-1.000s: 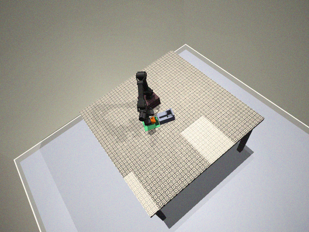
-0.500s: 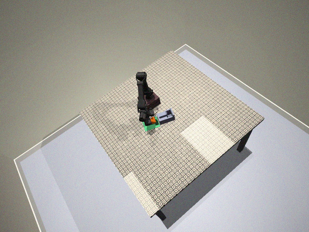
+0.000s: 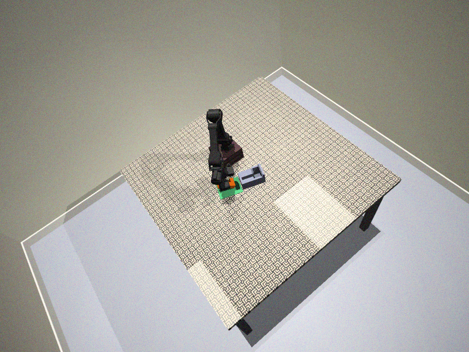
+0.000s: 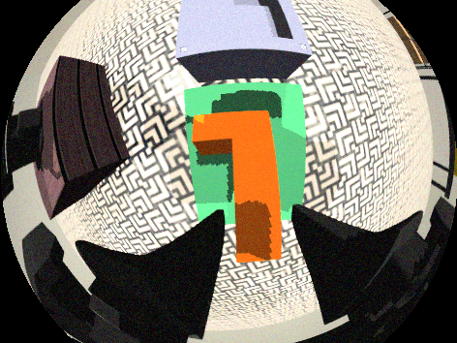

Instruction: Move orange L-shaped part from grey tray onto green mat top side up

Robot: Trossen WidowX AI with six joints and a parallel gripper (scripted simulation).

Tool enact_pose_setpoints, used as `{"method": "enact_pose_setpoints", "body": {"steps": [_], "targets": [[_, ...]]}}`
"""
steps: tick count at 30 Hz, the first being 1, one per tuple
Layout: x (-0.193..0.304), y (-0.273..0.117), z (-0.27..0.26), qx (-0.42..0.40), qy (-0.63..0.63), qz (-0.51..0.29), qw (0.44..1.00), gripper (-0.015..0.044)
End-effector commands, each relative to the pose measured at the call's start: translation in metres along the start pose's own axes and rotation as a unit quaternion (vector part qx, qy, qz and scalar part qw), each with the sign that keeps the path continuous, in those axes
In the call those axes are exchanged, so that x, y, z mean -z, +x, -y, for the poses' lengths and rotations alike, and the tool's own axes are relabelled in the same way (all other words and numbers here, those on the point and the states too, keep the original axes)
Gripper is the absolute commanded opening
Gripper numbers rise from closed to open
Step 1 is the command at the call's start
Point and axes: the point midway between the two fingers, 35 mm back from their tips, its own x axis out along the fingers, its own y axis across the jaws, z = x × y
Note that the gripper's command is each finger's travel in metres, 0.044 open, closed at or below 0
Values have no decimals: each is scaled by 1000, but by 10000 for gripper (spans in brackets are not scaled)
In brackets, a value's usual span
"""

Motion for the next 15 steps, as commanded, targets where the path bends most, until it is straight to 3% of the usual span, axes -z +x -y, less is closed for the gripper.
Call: {"method": "enact_pose_setpoints", "body": {"steps": [1,5,8,15], "targets": [[0,-7,1,0,0,0,1000,289],[2,-49,4,0,-2,-1,1000,394],[0,-86,1,-1,-3,-2,1000,400],[2,-86,5,13,0,-5,1000,400]]}}
